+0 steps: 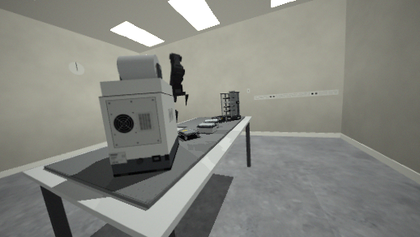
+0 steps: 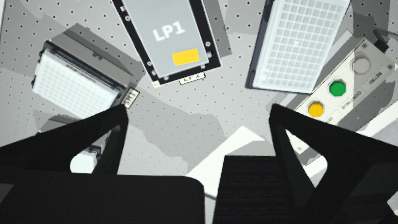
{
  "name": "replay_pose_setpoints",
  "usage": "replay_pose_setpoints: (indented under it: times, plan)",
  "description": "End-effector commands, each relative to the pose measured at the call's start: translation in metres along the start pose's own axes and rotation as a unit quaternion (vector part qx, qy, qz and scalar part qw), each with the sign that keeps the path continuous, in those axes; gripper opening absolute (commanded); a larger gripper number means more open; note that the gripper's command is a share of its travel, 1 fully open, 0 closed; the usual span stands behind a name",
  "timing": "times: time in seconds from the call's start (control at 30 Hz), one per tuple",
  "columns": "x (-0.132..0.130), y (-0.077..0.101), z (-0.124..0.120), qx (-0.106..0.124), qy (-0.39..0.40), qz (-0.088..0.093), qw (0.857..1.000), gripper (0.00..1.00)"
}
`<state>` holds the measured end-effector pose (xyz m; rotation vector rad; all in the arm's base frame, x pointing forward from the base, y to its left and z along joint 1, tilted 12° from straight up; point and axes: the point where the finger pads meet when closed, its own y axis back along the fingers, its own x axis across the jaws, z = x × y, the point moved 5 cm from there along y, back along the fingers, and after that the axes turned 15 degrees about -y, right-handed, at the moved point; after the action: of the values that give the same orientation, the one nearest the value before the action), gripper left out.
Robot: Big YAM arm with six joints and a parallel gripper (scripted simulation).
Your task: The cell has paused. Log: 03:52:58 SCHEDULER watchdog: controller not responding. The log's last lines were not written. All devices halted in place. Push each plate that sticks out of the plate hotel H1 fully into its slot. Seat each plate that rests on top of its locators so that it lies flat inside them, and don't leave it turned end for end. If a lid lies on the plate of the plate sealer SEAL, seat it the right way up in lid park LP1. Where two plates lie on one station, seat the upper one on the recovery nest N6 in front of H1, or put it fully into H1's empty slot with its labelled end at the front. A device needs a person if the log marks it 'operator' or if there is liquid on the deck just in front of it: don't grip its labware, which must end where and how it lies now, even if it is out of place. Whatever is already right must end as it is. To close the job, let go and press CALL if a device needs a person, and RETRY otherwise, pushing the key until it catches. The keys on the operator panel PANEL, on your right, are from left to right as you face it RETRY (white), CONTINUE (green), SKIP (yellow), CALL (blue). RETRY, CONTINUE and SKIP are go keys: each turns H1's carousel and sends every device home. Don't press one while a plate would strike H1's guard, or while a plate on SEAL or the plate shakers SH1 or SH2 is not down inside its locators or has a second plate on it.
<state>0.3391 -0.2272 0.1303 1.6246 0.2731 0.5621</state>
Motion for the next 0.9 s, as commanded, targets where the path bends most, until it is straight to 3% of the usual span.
replay_pose_setpoints:
  times: [0.0,0.03,0.07,0.3,0.6,0.87]
  plan:
    - [-0.009,-0.001,0.007,-0.006,-0.004,0.004,1.000,1.00]
    - [-0.009,-0.001,0.007,-0.006,-0.004,0.004,1.000,1.00]
    - [-0.007,0.010,0.018,-0.021,-0.001,0.010,1.000,1.00]
    - [-0.035,-0.002,0.018,-0.005,-0.005,0.004,1.000,1.00]
    - [-0.055,0.000,0.028,-0.009,-0.004,0.005,1.000,1.00]
    - [-0.075,0.014,0.053,-0.029,0.000,0.008,1.000,1.00]
